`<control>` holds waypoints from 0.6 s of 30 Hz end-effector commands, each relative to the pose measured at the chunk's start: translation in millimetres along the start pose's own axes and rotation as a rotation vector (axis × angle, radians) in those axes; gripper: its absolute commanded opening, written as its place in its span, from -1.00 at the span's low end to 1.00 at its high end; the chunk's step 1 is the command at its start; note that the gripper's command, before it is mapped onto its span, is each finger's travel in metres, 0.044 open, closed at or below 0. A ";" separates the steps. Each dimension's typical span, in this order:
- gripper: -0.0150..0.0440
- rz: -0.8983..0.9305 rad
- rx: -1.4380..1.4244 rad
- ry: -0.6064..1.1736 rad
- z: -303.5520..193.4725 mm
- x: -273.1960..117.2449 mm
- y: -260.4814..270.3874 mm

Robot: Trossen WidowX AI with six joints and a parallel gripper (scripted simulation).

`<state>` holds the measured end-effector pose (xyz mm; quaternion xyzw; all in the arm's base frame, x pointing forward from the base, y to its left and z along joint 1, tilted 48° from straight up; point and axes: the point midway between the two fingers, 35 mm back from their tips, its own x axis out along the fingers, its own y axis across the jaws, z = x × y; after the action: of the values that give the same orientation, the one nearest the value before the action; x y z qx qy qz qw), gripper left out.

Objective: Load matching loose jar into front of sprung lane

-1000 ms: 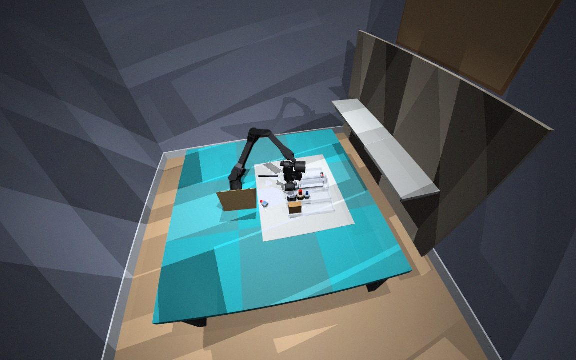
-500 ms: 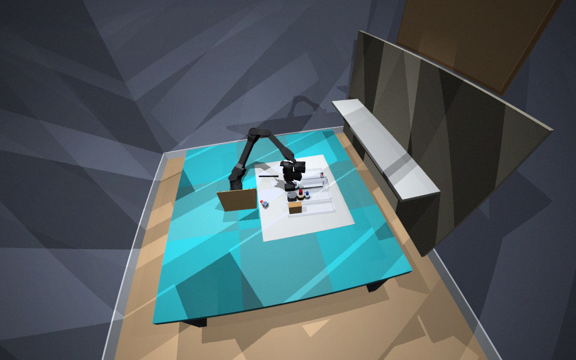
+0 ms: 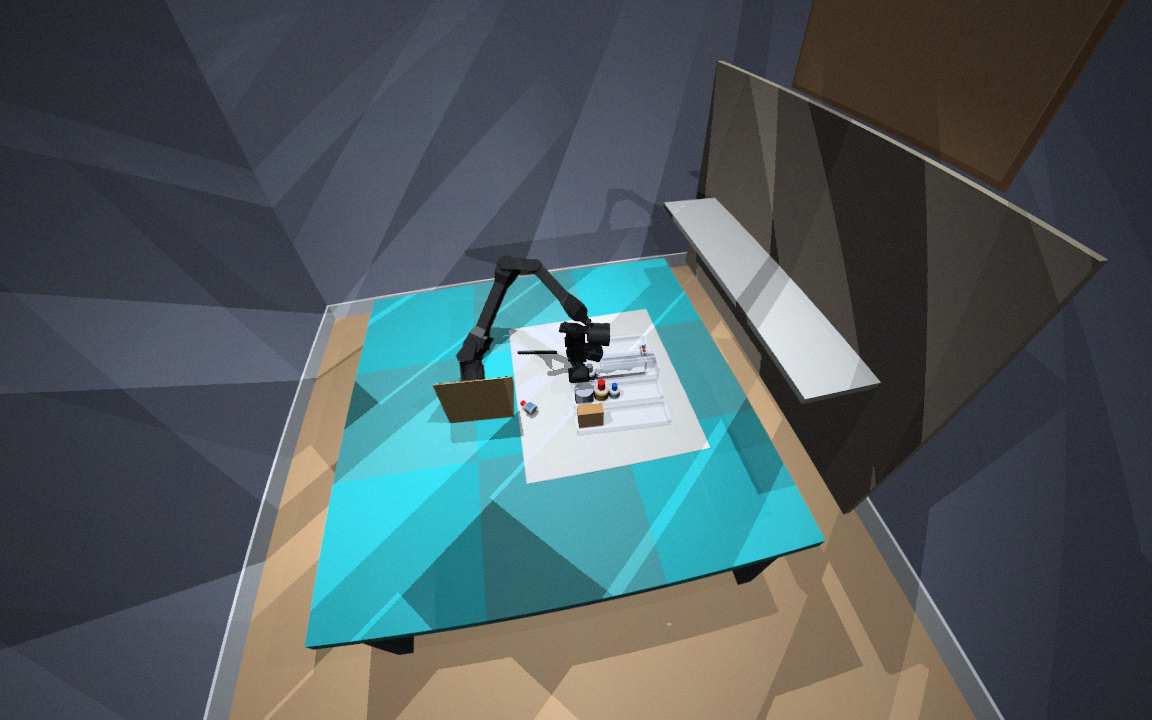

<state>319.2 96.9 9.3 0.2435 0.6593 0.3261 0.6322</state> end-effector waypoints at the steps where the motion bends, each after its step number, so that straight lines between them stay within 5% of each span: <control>1: -0.49 0.007 -0.008 -0.007 1.0 -0.3 1.5; 18: -0.40 0.007 -0.008 -0.007 -1.5 0.4 -0.5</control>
<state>317.7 96.7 8.7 0.2455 0.6560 0.3281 0.6338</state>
